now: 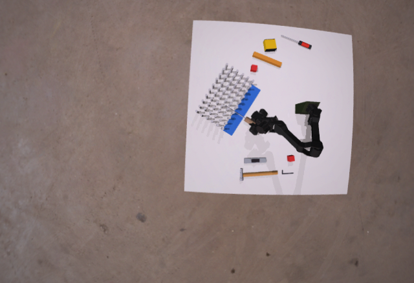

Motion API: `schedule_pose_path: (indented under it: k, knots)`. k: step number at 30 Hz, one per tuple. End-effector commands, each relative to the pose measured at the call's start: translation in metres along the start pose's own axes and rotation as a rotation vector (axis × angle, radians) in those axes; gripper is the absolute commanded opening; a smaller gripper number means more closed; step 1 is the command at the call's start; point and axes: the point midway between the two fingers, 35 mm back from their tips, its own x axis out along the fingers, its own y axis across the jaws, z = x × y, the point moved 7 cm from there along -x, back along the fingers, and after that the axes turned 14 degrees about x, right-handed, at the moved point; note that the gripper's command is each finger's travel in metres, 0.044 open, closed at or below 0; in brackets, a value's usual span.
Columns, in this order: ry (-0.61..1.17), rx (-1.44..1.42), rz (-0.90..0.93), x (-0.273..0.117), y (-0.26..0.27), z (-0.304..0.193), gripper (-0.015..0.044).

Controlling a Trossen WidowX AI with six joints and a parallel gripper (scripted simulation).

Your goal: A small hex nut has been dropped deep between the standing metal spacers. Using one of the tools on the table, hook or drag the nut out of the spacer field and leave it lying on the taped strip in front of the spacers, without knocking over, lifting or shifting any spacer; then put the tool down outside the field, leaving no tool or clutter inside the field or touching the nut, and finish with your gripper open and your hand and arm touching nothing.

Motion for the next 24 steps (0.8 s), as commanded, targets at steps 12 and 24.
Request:
schedule_pose_path:
  k: [12, 24]
  knots:
    - [-0.004, 0.004, 0.001, -0.005, -0.002, -0.009, 0.0000]
    - [-0.004, 0.004, 0.001, -0.008, -0.004, -0.017, 0.0000]
